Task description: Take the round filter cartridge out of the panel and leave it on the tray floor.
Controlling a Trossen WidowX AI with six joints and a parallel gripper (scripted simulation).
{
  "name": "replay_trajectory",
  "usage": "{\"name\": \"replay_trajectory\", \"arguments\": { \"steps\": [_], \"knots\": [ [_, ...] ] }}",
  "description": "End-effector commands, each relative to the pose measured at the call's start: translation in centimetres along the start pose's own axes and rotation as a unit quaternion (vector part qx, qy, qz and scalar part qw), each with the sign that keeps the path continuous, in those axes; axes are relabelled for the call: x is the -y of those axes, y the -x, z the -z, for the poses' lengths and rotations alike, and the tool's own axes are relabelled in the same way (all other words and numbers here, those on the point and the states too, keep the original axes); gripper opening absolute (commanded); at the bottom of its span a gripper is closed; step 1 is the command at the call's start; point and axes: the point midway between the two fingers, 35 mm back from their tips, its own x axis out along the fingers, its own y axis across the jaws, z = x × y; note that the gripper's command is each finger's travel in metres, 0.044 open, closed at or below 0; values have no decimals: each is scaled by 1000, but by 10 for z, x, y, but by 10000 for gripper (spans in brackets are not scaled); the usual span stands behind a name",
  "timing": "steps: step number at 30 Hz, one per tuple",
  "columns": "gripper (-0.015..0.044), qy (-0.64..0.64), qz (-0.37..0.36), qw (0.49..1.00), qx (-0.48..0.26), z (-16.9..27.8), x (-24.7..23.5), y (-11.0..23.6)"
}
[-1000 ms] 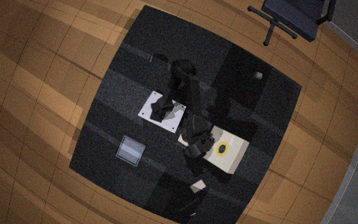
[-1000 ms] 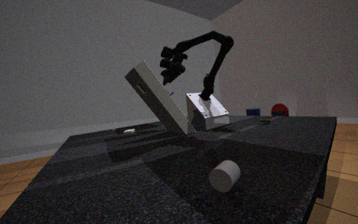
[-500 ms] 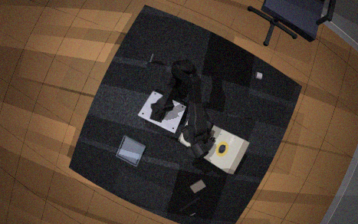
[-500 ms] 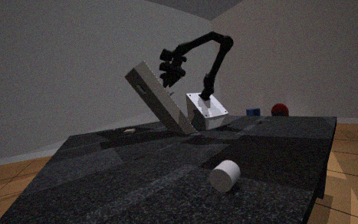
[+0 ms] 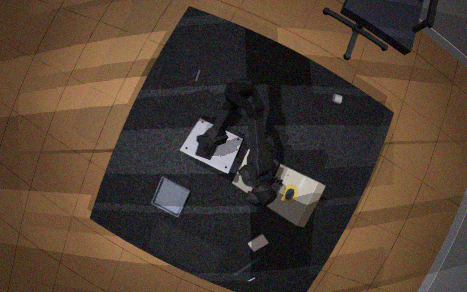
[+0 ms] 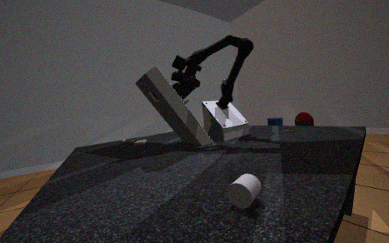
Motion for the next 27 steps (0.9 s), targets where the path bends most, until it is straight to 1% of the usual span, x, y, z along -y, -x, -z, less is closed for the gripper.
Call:
{"name": "replay_trajectory", "arguments": {
  "steps": [1,8,26,27],
  "knots": [
    [305,-6,0,1000,-3,4,0,-8],
    [305,-6,0,1000,-3,4,0,-12],
    [185,0,-2,1000,0,1,-1,-10],
    [159,0,-2,1000,0,1,-1,-10]
  ]
}}
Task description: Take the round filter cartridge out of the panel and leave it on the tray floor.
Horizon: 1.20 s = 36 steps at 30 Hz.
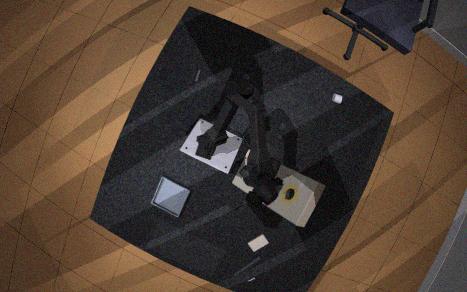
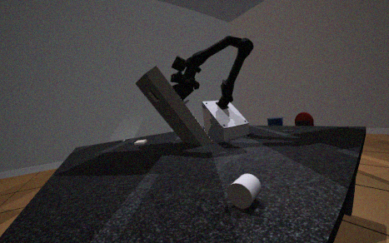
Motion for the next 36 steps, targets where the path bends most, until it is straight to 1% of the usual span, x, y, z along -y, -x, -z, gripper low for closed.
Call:
{"name": "replay_trajectory", "arguments": {
  "steps": [1,6,10,15,31,36],
  "knots": [
    [132,0,-4,1000,0,0,-2,0],
    [1,0,-3,1000,0,-8,-1,3],
    [0,0,0,1000,0,-21,0,9],
    [0,0,1,1000,0,-23,1,14],
    [0,-1,2,1000,-2,-27,3,98],
    [0,-1,2,1000,-1,-28,9,101]
  ]
}}
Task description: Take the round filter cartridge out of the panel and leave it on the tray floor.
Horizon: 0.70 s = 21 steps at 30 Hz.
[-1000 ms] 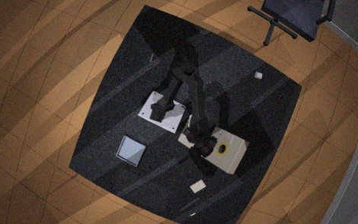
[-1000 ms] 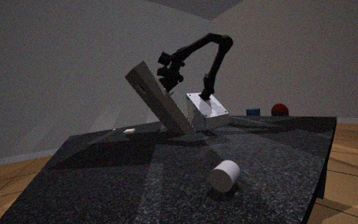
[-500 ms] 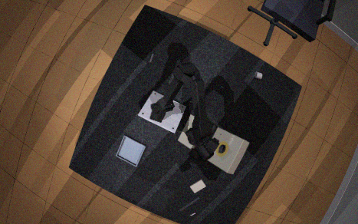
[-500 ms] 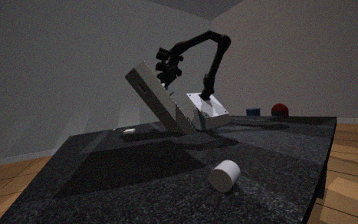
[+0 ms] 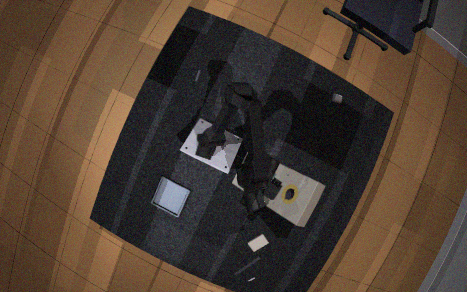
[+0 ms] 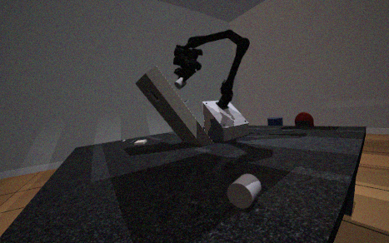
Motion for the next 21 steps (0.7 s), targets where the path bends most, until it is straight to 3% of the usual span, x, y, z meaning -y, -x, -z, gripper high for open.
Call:
{"name": "replay_trajectory", "arguments": {
  "steps": [1,17,21],
  "knots": [
    [0,6,3,1000,1,-3,10,6],
    [0,7,4,1000,2,0,86,-7],
    [0,-14,7,1000,-5,6,83,-8]
  ]
}}
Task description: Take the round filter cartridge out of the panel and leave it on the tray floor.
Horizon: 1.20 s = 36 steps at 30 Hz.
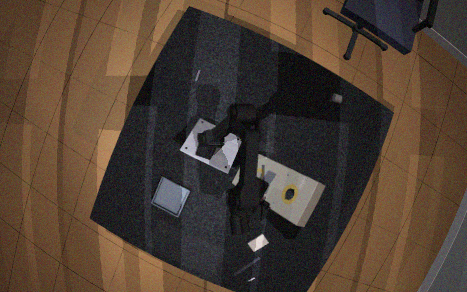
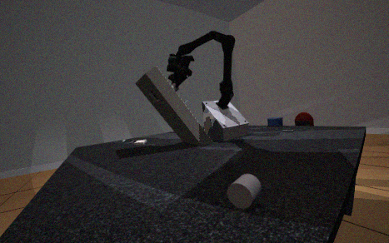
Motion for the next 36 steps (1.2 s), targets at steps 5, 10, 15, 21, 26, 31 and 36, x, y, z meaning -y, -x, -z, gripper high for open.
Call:
{"name": "replay_trajectory", "arguments": {
  "steps": [5,10,15,21,26,31,36],
  "knots": [
    [0,-107,66,992,-14,26,43,6],
    [0,-210,128,969,-19,55,82,13],
    [0,-312,190,931,-15,87,118,21],
    [0,-431,262,864,0,129,154,32],
    [0,-459,279,844,5,139,162,35],
    [0,-459,279,844,5,139,162,35],
    [0,-487,299,821,8,169,176,35]
  ]
}}
